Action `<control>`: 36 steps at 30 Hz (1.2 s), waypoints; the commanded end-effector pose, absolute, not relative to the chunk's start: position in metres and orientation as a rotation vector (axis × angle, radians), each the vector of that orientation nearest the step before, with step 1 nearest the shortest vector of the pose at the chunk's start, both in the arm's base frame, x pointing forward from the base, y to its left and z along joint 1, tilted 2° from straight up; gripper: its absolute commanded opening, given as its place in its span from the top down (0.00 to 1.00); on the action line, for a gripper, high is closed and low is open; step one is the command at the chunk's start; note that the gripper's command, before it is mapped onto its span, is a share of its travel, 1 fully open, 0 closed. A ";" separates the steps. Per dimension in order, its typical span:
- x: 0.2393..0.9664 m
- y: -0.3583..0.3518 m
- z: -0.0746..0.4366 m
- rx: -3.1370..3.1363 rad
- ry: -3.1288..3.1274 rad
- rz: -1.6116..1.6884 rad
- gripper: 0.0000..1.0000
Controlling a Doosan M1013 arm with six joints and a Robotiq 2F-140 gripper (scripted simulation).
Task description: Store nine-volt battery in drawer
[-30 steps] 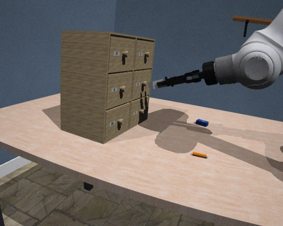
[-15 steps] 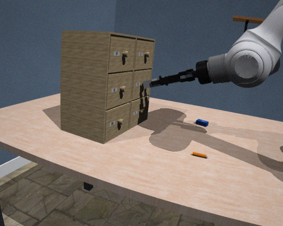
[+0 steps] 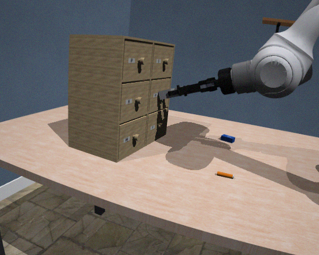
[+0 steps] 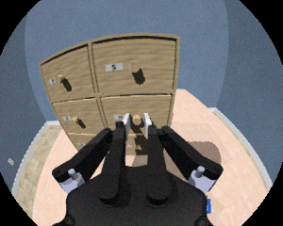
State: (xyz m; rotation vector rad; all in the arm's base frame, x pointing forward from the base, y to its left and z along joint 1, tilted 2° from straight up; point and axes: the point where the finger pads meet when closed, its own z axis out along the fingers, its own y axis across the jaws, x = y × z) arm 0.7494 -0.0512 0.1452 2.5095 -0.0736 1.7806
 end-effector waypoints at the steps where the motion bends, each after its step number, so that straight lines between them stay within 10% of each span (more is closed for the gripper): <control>1: 0.749 -0.051 0.145 2.510 -0.074 1.781 0.80; 36: 0.749 -0.051 0.145 2.510 -0.074 1.781 0.92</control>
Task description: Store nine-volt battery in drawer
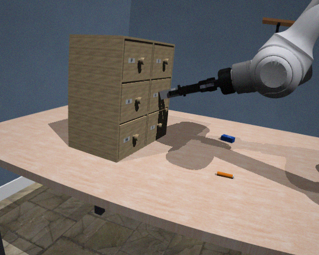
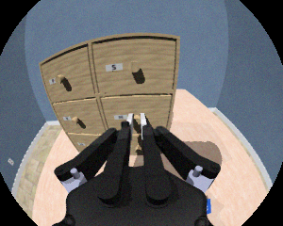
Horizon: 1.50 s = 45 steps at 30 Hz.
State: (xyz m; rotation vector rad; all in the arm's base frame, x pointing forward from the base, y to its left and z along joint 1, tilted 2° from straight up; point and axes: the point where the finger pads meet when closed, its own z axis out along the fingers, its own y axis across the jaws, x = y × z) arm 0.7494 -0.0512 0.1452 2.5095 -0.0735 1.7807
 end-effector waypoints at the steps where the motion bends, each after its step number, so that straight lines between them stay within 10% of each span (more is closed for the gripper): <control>1: 0.749 -0.051 0.145 2.510 -0.074 1.781 0.92; 45: 0.723 -0.049 0.145 2.510 -0.074 1.781 0.92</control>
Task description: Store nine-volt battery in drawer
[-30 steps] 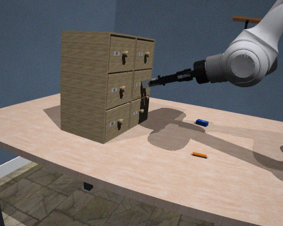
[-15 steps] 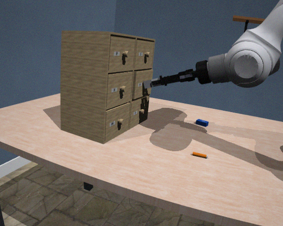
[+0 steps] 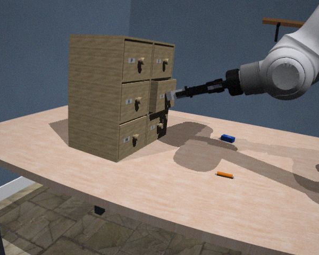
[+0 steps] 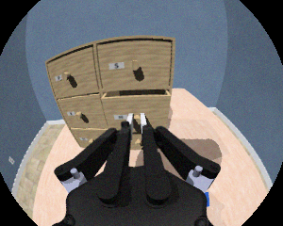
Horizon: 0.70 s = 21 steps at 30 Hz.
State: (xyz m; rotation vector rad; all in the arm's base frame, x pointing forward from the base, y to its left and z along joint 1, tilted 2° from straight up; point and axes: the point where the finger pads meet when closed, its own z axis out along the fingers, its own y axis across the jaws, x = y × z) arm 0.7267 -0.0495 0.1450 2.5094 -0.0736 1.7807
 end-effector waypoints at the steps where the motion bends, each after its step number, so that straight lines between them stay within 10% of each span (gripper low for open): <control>1: 0.722 -0.049 0.145 2.510 -0.074 1.781 0.92; 21: 0.696 -0.047 0.145 2.510 -0.074 1.781 0.92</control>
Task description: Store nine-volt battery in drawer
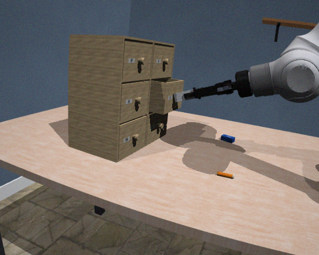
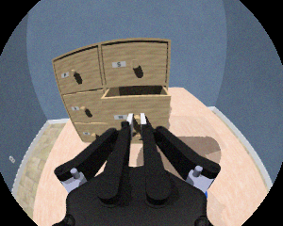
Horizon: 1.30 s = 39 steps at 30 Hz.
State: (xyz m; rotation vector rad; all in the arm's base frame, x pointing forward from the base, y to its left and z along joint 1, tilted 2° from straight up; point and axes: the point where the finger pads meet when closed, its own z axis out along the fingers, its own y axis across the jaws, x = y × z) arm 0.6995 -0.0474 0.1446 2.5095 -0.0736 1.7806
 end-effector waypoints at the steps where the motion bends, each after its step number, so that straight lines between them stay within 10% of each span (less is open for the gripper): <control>1: 0.695 -0.047 0.145 2.510 -0.074 1.781 0.92; 39: 0.680 -0.046 0.144 2.510 -0.074 1.781 0.92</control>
